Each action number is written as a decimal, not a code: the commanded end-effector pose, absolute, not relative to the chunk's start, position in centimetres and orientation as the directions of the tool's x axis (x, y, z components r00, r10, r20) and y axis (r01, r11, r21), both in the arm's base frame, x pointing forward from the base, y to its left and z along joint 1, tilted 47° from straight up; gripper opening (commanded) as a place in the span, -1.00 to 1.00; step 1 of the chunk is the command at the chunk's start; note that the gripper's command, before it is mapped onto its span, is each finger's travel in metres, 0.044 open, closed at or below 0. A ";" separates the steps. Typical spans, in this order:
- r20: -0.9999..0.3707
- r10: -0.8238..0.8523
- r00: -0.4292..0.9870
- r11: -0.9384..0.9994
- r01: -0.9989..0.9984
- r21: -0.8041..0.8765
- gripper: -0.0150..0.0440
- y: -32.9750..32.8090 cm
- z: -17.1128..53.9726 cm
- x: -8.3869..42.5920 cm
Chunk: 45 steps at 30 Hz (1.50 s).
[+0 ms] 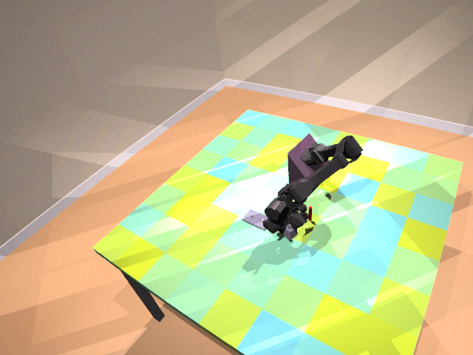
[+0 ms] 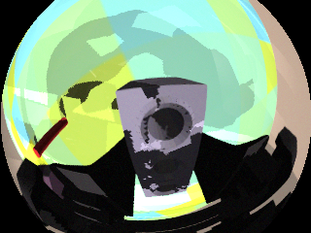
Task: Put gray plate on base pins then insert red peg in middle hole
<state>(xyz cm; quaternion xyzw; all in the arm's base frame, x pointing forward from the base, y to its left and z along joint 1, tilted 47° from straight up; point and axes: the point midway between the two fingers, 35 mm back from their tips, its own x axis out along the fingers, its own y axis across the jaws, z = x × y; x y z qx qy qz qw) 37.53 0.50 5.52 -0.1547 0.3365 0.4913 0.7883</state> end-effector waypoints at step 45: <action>-0.689 0.684 0.239 0.385 -0.921 0.063 -0.49 -7.4 9.0 34.1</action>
